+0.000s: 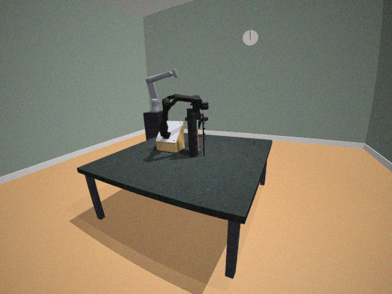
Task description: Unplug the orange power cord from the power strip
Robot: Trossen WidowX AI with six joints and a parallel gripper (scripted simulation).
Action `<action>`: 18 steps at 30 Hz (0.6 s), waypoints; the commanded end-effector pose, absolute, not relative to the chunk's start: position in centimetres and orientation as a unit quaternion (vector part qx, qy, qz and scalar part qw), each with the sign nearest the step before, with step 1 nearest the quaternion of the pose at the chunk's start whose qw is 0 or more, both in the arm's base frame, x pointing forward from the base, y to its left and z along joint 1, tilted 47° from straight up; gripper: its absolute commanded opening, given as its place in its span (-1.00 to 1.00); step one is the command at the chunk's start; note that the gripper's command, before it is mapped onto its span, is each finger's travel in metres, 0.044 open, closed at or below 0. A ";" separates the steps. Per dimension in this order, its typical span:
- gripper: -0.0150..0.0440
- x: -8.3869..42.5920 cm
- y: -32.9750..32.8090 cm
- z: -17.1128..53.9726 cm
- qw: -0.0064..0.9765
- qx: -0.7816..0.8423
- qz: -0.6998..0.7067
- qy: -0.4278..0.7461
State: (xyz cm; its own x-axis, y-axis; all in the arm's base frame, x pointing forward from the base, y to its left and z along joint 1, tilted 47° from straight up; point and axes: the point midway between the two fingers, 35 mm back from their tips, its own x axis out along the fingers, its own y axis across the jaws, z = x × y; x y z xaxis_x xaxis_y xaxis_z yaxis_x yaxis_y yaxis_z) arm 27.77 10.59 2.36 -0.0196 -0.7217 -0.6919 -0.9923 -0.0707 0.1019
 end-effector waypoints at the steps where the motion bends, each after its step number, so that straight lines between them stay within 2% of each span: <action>1: 0.05 27.8 10.0 3.1 0.220 -0.667 0.307 0.643; 18: 0.05 27.9 8.9 3.8 0.219 -0.667 0.306 0.643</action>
State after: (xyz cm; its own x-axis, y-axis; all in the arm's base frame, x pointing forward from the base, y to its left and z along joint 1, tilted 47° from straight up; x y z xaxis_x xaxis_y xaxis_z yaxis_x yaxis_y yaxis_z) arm 27.85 9.09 3.76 -0.0214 -0.7238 -0.6897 -0.9920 -0.0702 0.1045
